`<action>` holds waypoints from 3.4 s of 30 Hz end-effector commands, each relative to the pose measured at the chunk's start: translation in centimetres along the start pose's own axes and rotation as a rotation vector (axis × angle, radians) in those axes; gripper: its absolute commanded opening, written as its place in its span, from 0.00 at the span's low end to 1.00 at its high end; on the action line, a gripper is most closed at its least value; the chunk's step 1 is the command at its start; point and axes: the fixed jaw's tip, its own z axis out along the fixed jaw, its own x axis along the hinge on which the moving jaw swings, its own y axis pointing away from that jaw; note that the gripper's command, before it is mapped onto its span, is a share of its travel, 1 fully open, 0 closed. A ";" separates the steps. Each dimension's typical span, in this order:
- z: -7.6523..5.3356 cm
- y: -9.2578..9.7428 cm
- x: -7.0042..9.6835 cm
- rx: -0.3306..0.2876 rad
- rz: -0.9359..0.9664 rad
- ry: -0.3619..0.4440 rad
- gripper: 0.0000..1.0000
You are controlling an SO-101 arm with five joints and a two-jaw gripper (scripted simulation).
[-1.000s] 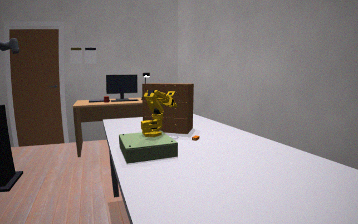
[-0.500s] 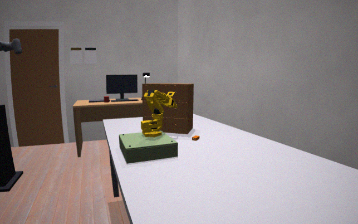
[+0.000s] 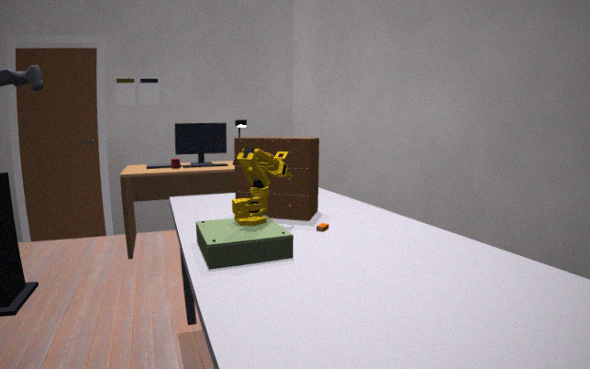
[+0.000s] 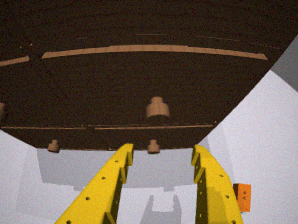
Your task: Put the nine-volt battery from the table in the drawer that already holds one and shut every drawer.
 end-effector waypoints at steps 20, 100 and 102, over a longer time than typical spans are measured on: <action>1.9 0.2 0.1 -0.008 0.001 0.015 0.21; 4.1 0.5 0.0 -0.016 -0.004 0.015 0.15; 4.1 0.5 0.0 -0.016 -0.004 0.015 0.13</action>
